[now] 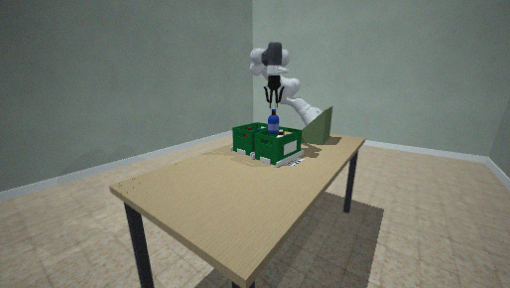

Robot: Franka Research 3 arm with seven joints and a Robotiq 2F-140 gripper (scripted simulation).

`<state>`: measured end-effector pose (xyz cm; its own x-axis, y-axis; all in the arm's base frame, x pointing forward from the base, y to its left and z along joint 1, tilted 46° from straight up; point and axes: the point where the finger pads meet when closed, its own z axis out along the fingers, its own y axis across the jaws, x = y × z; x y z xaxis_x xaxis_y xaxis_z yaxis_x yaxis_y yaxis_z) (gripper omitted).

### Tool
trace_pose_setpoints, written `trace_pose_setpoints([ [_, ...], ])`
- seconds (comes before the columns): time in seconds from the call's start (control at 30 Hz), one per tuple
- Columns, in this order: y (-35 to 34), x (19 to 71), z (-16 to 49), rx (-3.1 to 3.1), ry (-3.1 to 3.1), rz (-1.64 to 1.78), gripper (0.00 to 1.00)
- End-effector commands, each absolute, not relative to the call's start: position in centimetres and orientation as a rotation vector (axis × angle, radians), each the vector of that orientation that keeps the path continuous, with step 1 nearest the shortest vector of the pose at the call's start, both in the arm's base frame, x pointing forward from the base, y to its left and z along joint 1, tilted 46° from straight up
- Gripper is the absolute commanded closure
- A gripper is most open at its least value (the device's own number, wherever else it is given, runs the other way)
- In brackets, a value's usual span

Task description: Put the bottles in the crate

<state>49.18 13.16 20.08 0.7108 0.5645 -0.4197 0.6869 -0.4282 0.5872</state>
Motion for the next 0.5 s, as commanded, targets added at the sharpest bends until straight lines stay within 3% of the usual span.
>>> trace_pose_setpoints([
  [0.0,13.38,49.50,19.96,2.147,0.948,-0.183,1.00],
  [0.47,12.59,49.70,19.08,2.147,0.948,-0.183,1.00],
])
